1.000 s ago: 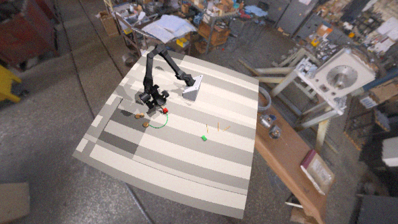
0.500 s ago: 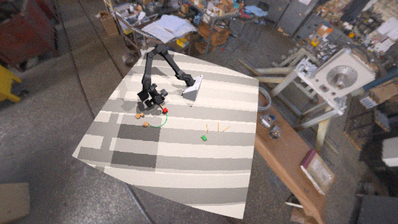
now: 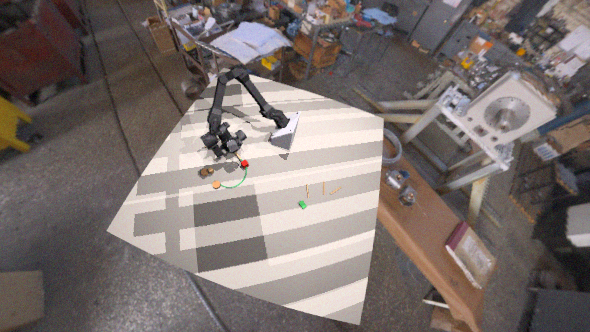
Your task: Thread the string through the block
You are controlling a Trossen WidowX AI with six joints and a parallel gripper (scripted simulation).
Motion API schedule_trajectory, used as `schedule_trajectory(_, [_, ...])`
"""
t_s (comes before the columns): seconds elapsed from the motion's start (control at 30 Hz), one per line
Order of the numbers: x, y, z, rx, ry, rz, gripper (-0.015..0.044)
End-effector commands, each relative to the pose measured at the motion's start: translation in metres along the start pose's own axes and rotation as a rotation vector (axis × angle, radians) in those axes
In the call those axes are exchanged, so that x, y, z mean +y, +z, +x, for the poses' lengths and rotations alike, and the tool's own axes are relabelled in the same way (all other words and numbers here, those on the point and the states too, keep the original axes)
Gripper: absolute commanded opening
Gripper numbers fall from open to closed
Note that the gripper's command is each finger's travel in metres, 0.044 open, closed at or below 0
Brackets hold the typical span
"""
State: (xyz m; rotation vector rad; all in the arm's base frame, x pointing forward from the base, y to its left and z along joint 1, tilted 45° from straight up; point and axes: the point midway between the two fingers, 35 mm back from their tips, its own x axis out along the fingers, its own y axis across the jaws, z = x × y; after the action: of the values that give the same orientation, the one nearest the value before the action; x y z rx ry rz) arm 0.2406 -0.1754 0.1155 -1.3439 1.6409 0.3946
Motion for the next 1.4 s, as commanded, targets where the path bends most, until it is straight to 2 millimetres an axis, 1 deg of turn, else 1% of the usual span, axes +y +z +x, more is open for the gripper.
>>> schedule_trajectory(0.0, [-0.003,-0.006,-0.003,-0.004,-0.002,0.006,0.0])
schedule_trajectory(0.2, [-0.002,-0.013,-0.004,-0.008,0.006,0.025,0.0])
schedule_trajectory(0.4, [-0.001,-0.015,-0.006,-0.007,0.007,0.027,0.0])
schedule_trajectory(0.87, [0.003,-0.028,0.008,-0.006,-0.142,0.005,0.0])
schedule_trajectory(1.37, [0.004,-0.028,0.008,-0.006,-0.144,0.005,0.0])
